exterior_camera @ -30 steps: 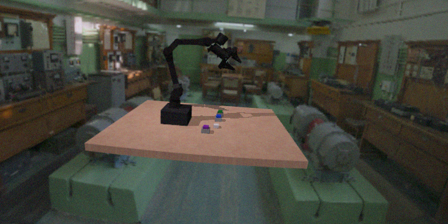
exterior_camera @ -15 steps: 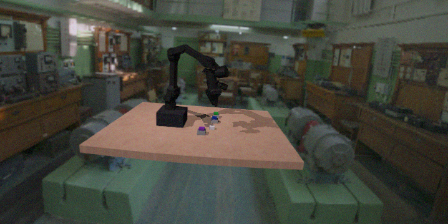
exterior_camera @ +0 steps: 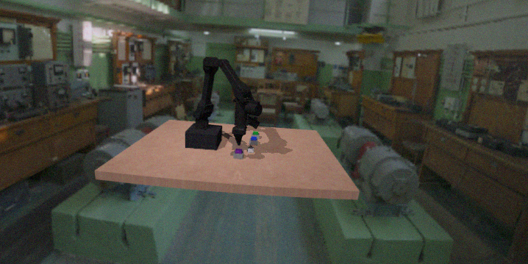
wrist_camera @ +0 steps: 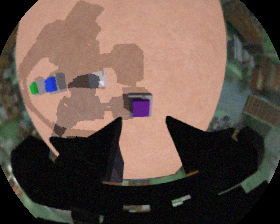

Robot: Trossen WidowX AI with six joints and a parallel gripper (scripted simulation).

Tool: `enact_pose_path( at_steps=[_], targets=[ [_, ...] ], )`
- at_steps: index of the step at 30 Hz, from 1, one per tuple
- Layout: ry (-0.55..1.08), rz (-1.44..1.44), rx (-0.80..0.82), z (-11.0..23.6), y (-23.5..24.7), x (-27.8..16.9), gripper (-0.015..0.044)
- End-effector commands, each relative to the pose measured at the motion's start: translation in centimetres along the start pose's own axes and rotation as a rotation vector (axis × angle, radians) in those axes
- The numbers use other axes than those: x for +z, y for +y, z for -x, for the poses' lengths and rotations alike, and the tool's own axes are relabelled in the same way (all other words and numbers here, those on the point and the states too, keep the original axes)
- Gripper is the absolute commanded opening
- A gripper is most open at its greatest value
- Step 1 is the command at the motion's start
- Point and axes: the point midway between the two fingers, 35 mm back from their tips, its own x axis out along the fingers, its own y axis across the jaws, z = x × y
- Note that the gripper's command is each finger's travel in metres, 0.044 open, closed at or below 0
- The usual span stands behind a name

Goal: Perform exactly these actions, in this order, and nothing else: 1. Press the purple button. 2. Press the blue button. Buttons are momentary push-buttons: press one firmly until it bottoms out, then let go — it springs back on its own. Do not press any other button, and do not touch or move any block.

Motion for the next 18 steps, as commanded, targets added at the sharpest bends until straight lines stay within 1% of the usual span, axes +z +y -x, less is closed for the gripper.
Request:
enact_pose_path(
  at_steps=[1, 6, 7, 18],
  targets=[
    [0.001, -0.005, 0.007, -1.27, 0.23, -0.25, 0.0164],
    [0.001, -0.005, 0.007, -1.27, 0.23, -0.25, 0.0032],
    [0.001, -0.005, 0.007, -1.27, 0.23, -0.25, 0.002],
    [0.001, -0.005, 0.007, -1.51, 0.22, -0.24, 0.002]
  ],
)
